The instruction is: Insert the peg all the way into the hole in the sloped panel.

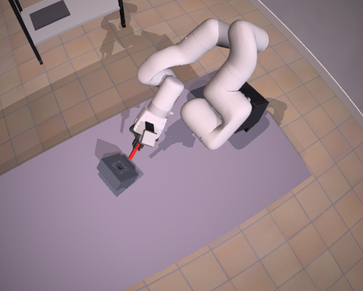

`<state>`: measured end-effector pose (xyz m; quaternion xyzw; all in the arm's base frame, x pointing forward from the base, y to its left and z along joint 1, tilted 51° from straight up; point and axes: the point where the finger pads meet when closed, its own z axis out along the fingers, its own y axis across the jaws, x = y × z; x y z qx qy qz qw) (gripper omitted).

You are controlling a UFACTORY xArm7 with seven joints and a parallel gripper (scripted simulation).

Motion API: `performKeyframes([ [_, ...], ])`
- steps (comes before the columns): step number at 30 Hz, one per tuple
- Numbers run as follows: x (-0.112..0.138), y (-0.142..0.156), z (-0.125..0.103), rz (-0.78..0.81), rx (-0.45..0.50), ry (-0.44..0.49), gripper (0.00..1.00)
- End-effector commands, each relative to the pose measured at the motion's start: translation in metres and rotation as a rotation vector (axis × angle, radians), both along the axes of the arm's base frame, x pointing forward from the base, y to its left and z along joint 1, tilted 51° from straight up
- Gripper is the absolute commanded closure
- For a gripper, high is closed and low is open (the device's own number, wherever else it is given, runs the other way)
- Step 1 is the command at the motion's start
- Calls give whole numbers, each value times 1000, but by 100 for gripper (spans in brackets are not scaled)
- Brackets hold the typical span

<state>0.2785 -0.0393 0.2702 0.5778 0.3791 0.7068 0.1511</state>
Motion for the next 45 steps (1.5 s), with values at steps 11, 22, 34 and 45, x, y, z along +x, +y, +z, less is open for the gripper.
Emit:
performKeyframes([
  [11, 4, 3, 2, 5, 268, 103, 100],
  [22, 8, 3, 3, 4, 449, 173, 100],
  [34, 22, 1, 2, -3, 680, 266, 100],
  [45, 38, -2, -1, -5, 722, 284, 100],
])
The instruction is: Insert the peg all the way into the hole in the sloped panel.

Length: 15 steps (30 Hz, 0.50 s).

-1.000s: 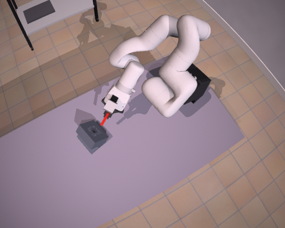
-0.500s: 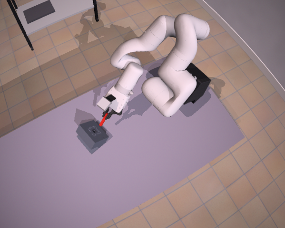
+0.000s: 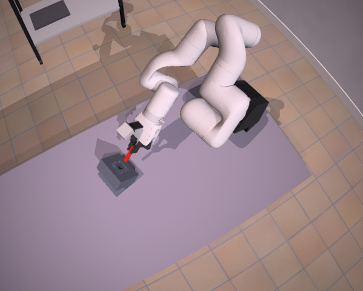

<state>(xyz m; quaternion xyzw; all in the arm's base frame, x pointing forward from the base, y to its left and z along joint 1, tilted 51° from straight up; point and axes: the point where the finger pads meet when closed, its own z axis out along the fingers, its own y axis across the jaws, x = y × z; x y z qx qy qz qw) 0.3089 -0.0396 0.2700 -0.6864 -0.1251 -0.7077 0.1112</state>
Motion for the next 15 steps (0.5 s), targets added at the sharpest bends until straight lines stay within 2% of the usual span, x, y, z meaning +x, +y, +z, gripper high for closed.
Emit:
performKeyframes([
  [1, 10, -2, -1, 0, 10, 3, 100],
  [15, 21, -3, -4, 0, 10, 3, 100],
])
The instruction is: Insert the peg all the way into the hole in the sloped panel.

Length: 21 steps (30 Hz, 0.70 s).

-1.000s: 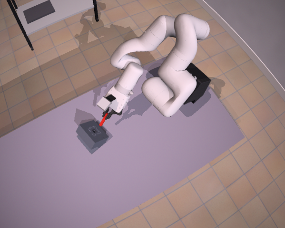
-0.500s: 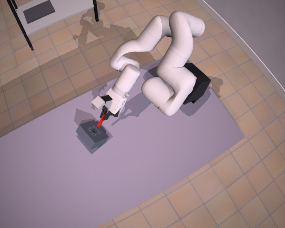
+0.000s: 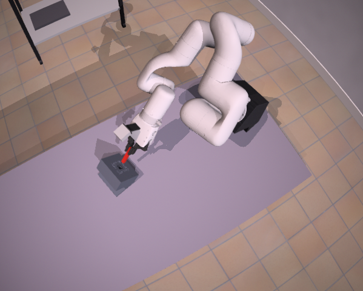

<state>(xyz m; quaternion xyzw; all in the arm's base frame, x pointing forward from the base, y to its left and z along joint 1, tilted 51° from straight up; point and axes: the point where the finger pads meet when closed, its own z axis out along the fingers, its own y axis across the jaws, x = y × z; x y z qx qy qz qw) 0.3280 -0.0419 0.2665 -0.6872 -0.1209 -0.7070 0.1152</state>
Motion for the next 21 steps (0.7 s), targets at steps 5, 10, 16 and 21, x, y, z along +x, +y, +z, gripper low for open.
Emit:
performKeyframes([
  [5, 7, 1, 0, 0, -1, -1, 100],
  [10, 11, 3, 0, 0, -1, -1, 100],
  [16, 18, 5, 0, 0, -1, -1, 100],
  [21, 24, 7, 0, 0, -1, -1, 100],
])
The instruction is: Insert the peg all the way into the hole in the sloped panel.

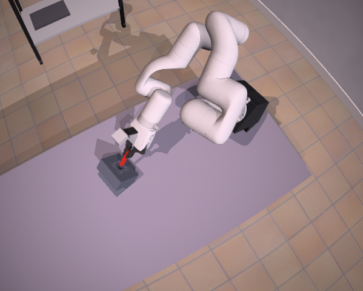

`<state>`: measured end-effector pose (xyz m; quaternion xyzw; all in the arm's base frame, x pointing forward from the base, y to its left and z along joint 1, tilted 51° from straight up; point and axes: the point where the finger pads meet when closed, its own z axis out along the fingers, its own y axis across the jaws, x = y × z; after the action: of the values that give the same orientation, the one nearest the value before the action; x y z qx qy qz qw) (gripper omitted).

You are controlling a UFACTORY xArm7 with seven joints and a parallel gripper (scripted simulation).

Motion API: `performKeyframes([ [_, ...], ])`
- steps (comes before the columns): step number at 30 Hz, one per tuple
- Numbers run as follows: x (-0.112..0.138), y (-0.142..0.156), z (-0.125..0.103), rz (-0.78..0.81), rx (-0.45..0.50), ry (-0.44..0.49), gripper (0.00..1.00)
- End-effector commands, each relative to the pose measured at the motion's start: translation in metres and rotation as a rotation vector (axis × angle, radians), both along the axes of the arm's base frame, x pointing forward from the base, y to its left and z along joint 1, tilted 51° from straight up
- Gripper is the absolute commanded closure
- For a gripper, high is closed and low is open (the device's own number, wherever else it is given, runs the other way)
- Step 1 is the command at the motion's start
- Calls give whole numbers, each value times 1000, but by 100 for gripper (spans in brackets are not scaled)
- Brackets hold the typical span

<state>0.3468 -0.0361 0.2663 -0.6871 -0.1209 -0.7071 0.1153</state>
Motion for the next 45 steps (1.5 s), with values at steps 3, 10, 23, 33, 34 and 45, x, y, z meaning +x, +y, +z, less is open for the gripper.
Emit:
performKeyframes([
  [3, 8, 2, 1, 0, -1, -1, 100],
  [10, 11, 4, 1, 0, -1, -1, 100],
  [23, 22, 8, 1, 0, -1, -1, 100],
  [33, 32, 11, 1, 0, -1, -1, 100],
  [34, 33, 12, 1, 0, -1, -1, 100],
  [45, 35, 12, 2, 0, -1, -1, 100],
])
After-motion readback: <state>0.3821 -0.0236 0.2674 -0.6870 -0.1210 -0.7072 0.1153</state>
